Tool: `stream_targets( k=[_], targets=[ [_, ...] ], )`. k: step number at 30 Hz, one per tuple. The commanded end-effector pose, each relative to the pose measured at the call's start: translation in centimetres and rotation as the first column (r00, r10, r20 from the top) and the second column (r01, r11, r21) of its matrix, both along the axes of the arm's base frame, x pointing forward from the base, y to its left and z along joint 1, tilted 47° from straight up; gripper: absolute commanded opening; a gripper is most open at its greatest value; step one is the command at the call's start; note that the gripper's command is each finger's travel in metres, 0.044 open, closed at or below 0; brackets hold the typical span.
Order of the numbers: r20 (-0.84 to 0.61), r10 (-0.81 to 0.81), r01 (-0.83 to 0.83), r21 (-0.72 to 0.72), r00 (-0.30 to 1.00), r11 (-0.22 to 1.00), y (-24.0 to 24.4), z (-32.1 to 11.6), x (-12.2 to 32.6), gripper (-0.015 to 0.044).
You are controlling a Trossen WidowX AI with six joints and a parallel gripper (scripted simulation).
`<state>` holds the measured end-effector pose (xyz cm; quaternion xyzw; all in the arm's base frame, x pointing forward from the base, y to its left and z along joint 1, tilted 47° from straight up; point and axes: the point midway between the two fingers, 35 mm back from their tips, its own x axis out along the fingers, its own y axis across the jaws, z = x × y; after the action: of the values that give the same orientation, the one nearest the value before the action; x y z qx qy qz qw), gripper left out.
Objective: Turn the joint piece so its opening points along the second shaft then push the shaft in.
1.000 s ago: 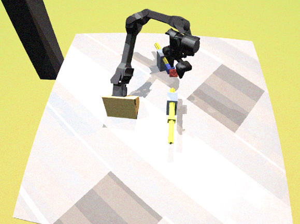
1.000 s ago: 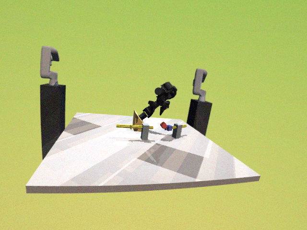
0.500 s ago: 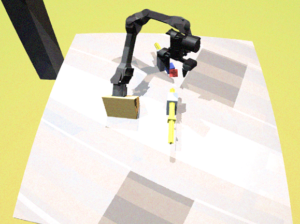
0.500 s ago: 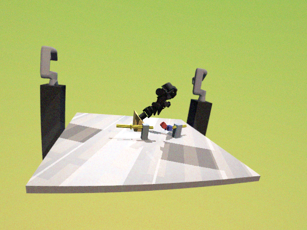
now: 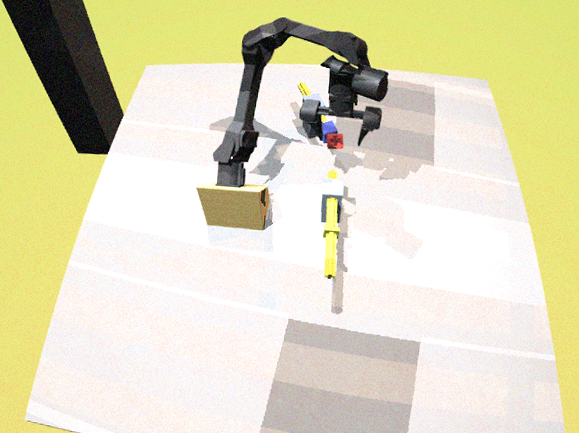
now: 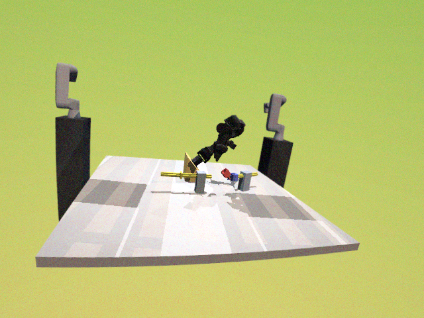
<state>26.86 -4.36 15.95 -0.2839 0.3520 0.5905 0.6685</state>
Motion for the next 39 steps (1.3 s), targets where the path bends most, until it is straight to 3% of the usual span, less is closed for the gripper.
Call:
stream_targets(
  k=[1, 7, 33, 39],
  targets=[
    [0.081, 0.123, -0.122, -0.025, 0.989, 0.992, 0.0, -0.1, 0.0, 0.044],
    [0.155, 0.24, -0.234, -0.053, 0.958, 0.971, 0.1, -0.1, 0.0, 0.044],
    [0.158, 0.24, -0.234, -0.052, 0.958, 0.971, 5.8, -5.4, 0.1, 0.044],
    [0.159, 0.239, -0.234, -0.052, 0.958, 0.971, 6.6, -4.9, 0.1, 0.044]
  ],
)
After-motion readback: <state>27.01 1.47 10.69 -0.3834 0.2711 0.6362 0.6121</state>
